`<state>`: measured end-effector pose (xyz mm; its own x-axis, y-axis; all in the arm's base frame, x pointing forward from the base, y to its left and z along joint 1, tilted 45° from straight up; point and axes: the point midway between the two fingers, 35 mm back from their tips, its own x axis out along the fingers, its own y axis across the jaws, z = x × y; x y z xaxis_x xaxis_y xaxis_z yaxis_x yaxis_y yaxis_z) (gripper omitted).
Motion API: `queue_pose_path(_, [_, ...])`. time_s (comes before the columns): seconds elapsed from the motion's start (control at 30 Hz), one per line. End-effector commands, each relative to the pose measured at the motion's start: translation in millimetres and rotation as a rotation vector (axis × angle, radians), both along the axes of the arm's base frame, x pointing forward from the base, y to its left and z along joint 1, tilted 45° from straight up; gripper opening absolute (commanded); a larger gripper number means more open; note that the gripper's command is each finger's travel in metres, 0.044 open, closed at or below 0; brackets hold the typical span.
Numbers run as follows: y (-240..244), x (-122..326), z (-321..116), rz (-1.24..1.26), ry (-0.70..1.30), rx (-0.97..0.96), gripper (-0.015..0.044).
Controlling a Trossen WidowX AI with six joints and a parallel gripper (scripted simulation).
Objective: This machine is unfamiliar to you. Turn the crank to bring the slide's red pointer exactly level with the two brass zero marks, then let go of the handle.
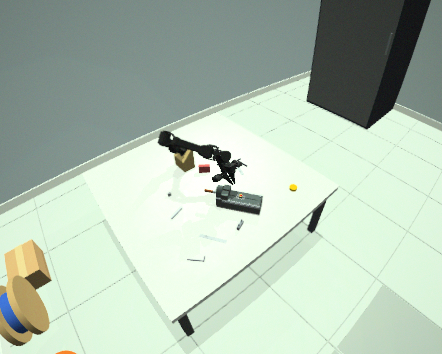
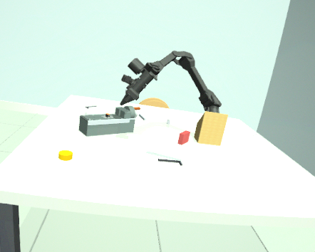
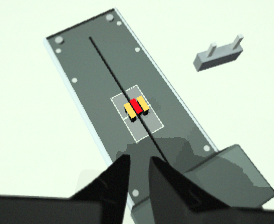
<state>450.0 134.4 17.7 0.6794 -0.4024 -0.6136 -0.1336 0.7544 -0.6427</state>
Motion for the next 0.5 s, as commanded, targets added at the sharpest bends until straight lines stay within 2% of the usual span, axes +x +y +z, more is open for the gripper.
queue_pose_path(0.0, [-0.1,0.0,0.0,0.0,0.0,0.0,0.0])
queue_pose_path(0.47, [0.1,0.0,-0.1,0.0,0.0,0.001,0.0])
